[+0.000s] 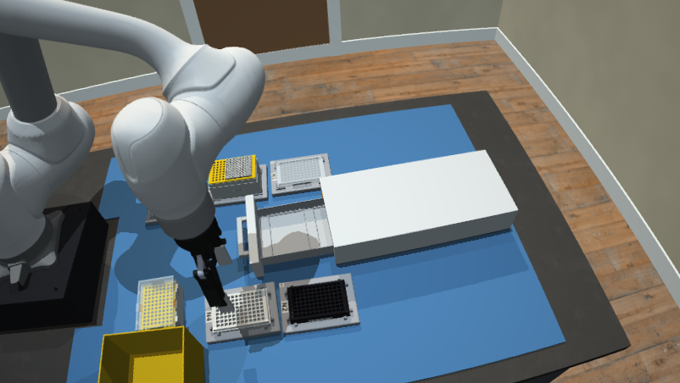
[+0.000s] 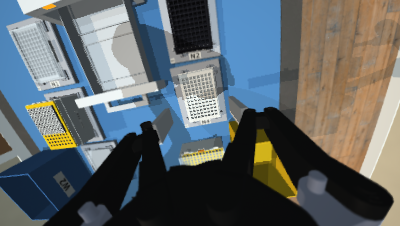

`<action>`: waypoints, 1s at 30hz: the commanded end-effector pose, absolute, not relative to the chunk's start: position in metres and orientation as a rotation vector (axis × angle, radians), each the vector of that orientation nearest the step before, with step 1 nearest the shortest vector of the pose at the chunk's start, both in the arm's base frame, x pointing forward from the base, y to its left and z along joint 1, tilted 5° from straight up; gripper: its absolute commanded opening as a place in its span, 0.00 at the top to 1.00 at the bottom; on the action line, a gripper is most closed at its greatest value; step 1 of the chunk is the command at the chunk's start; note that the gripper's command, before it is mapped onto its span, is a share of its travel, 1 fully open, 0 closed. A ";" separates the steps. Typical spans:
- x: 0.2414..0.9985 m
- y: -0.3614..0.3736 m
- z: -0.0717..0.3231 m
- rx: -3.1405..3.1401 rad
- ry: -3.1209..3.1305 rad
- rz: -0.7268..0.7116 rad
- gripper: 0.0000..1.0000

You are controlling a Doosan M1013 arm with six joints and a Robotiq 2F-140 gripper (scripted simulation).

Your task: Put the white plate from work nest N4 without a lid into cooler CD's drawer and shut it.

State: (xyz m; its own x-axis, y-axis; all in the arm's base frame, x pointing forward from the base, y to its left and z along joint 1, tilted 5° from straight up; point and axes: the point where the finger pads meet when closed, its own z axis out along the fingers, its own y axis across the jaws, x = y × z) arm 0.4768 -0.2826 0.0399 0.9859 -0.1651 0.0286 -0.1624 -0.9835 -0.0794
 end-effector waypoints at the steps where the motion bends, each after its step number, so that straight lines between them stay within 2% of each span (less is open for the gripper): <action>1: 0.476 -0.283 0.034 -3.055 0.246 -0.055 0.34; 30: 0.477 -0.280 -0.002 -3.055 0.246 -0.055 0.34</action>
